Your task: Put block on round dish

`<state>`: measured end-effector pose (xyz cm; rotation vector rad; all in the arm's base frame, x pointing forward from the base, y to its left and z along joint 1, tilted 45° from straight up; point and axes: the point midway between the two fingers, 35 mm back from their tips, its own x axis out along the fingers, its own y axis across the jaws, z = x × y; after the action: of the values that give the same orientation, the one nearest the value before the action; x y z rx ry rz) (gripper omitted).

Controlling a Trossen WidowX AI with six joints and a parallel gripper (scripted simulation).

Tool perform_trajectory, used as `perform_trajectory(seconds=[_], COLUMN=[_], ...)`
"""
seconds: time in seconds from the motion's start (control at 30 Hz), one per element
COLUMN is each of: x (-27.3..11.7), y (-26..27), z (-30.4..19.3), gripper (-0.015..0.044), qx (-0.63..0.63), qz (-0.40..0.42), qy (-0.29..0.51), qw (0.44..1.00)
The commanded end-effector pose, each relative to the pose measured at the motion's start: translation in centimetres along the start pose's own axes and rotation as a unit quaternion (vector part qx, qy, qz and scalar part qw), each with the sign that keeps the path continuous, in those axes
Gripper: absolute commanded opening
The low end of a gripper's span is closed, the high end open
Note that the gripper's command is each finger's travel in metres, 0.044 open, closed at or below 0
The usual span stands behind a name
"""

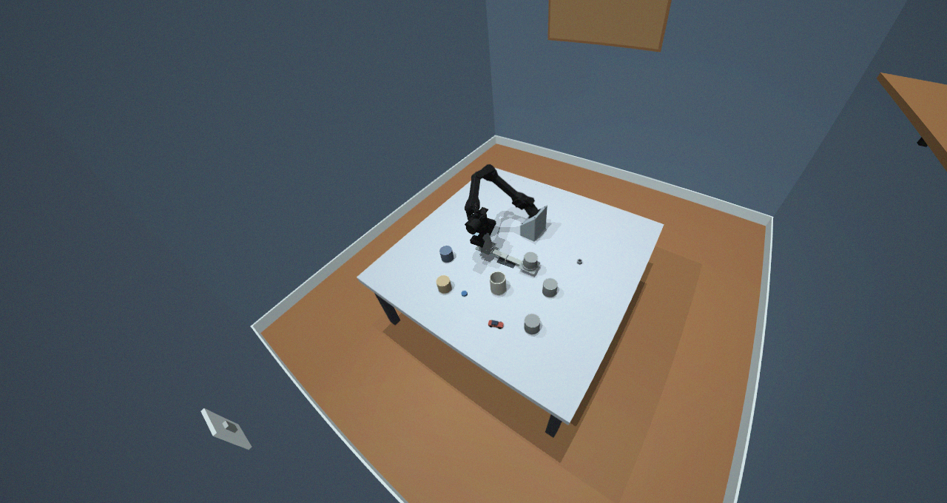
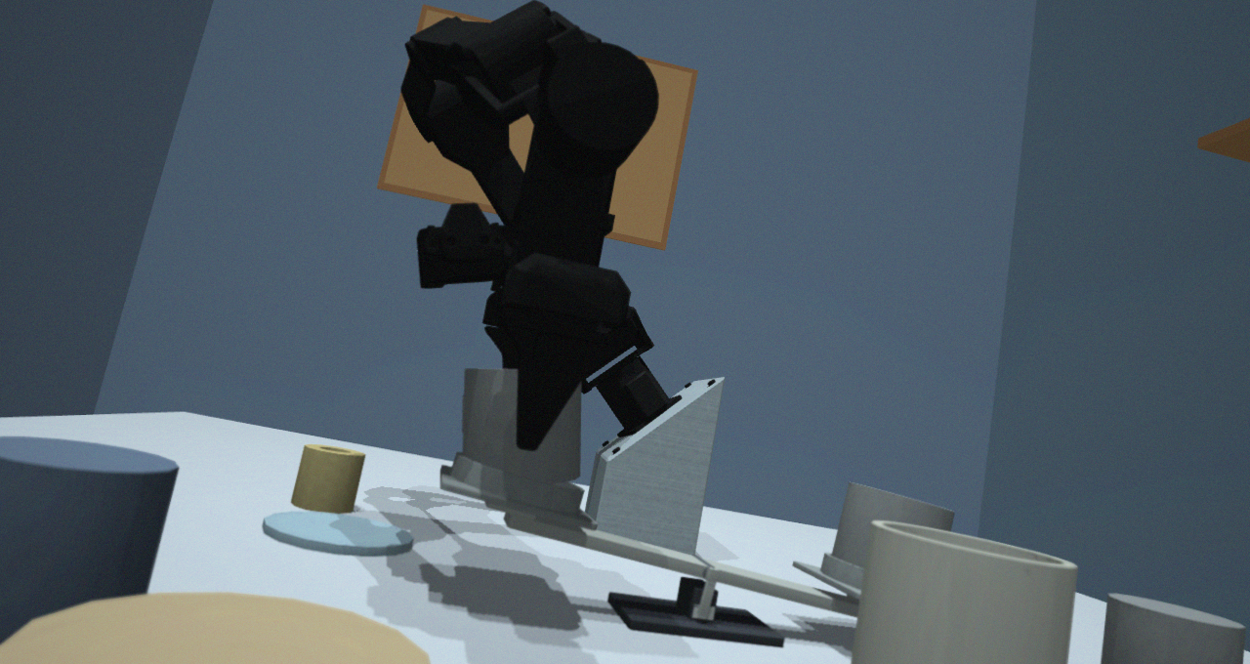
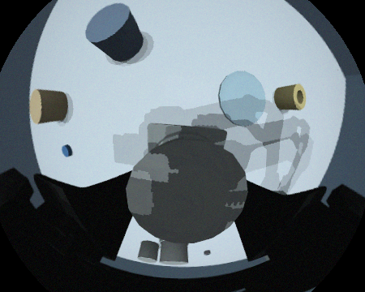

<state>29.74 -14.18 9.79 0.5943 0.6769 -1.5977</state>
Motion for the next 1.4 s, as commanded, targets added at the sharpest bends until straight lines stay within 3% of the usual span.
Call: perform_trajectory(seconds=[0.0, 1.37], x=[-0.9, -6.1], y=[0.5, 0.1], z=[0.2, 0.1], gripper=[0.0000, 0.0000], qx=[0.006, 0.006], qz=[0.009, 0.008], qy=[-0.002, -0.003], qw=[1.000, 1.000])
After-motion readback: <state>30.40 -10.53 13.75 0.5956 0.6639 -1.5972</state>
